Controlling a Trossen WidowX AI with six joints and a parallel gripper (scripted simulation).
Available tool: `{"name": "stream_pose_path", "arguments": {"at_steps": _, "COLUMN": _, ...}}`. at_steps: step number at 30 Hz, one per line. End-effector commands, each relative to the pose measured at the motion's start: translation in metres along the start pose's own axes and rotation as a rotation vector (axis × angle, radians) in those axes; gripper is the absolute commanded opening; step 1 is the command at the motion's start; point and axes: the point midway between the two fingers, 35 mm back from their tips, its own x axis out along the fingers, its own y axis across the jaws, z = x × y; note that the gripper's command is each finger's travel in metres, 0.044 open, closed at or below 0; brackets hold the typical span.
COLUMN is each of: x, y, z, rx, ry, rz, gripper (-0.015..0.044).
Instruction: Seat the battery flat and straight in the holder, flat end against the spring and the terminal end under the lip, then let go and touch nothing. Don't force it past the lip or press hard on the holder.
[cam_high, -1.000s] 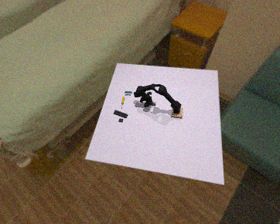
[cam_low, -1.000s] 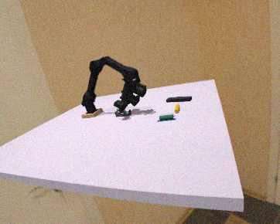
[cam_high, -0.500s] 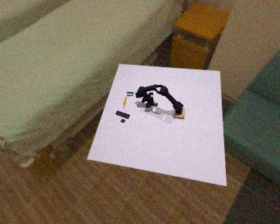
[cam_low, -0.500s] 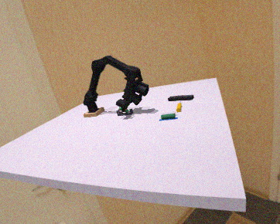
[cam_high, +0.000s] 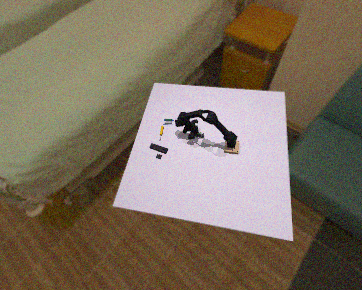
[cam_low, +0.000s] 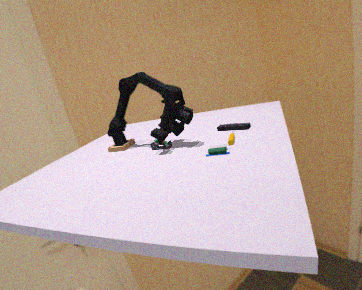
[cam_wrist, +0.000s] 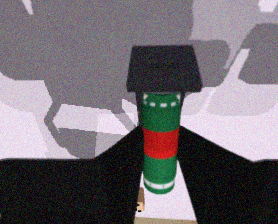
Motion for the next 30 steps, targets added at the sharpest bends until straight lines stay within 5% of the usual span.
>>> {"name": "stream_pose_path", "arguments": {"at_steps": 1, "x": -0.0031, "y": 0.0002, "z": 0.0053, "rx": 0.004, "ry": -0.026, "rz": 0.003, "gripper": 0.0069}}
{"name": "stream_pose_path", "arguments": {"at_steps": 30, "x": 0.0017, "y": -0.0006, "z": 0.0039, "rx": 0.001, "ry": -0.160, "rz": 0.011, "gripper": 0.0069}}
